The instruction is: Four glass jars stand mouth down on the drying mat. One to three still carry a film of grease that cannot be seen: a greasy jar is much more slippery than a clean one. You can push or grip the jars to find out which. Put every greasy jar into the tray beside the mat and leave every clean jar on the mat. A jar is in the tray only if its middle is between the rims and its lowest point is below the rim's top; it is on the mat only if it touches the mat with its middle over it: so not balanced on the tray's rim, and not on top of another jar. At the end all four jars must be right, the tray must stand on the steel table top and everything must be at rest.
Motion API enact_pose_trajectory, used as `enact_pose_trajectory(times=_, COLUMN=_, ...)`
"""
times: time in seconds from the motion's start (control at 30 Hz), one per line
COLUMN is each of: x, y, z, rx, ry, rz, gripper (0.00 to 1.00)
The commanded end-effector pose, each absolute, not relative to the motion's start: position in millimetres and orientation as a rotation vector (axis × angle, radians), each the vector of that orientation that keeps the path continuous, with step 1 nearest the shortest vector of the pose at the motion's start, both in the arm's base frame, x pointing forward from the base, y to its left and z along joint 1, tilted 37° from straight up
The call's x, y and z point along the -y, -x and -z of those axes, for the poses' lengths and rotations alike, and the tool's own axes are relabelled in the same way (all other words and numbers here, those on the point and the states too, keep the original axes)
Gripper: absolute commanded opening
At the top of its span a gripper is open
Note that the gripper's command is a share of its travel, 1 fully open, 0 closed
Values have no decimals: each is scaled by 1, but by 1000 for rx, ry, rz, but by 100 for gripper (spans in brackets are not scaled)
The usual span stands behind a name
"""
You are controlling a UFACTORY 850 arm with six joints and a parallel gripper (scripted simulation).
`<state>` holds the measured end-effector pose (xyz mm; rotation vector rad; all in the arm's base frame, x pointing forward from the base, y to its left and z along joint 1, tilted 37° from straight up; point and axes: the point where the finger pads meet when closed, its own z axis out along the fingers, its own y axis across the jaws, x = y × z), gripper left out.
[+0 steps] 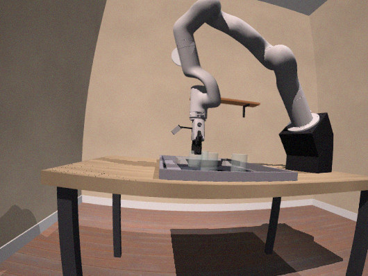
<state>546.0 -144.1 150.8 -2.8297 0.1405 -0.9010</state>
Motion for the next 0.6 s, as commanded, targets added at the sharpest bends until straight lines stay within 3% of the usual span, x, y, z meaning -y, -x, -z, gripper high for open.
enact_pose_trajectory(times=0.0, x=143, y=-550, z=-146, rx=-141, ry=2830, rz=903, gripper=100)
enact_pose_trajectory(times=0.43, x=142, y=-558, z=-135, rx=-141, ry=2830, rz=903, gripper=100)
enact_pose_trajectory(times=0.47, x=142, y=-558, z=-135, rx=-141, ry=2830, rz=903, gripper=93)
enact_pose_trajectory(times=0.57, x=142, y=-558, z=-135, rx=-141, ry=2830, rz=903, gripper=93)
